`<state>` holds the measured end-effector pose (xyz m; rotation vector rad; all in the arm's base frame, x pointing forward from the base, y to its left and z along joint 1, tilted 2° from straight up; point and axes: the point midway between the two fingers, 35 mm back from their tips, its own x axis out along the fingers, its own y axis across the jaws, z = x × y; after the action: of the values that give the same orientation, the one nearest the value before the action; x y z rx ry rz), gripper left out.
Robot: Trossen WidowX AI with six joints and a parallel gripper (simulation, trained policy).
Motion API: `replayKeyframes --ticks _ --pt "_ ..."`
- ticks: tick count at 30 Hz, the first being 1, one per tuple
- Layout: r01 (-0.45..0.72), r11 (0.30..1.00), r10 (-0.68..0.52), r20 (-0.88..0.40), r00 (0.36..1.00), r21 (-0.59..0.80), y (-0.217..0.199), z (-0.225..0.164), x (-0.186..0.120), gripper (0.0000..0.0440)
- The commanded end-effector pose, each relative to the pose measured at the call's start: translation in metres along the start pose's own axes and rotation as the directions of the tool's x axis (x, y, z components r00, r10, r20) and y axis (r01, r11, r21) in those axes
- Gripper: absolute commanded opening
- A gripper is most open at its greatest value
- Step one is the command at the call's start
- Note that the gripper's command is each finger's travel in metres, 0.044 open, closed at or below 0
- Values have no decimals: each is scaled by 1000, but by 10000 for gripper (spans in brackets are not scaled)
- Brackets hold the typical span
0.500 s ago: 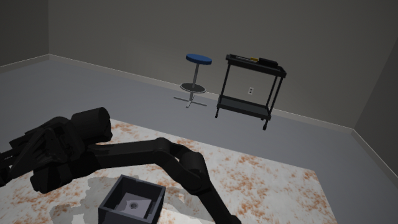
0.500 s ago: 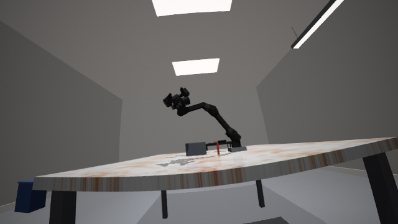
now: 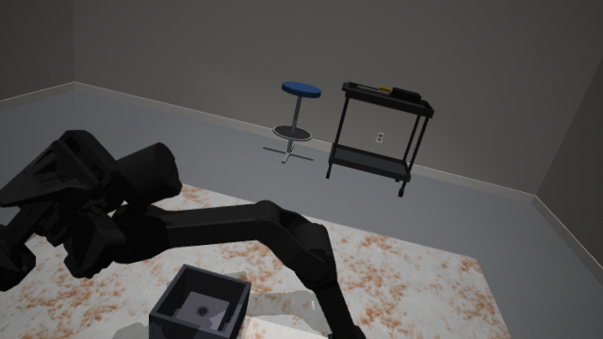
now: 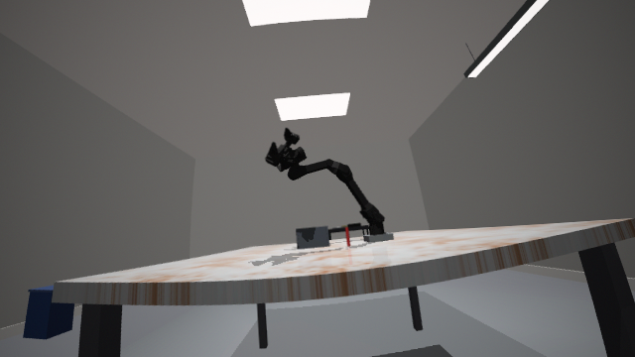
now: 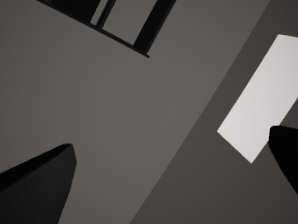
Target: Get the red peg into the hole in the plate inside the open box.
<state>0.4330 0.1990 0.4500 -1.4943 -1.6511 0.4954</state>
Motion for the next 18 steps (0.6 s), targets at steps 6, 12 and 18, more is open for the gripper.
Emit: replayKeyframes --ticks 6,12,18 --pt "34 959 -5 -103 995 283 -11 -5 12 440" --pt "68 884 11 -168 986 462 -13 -6 21 440" --pt "110 776 43 -227 973 621 -12 -4 29 440"
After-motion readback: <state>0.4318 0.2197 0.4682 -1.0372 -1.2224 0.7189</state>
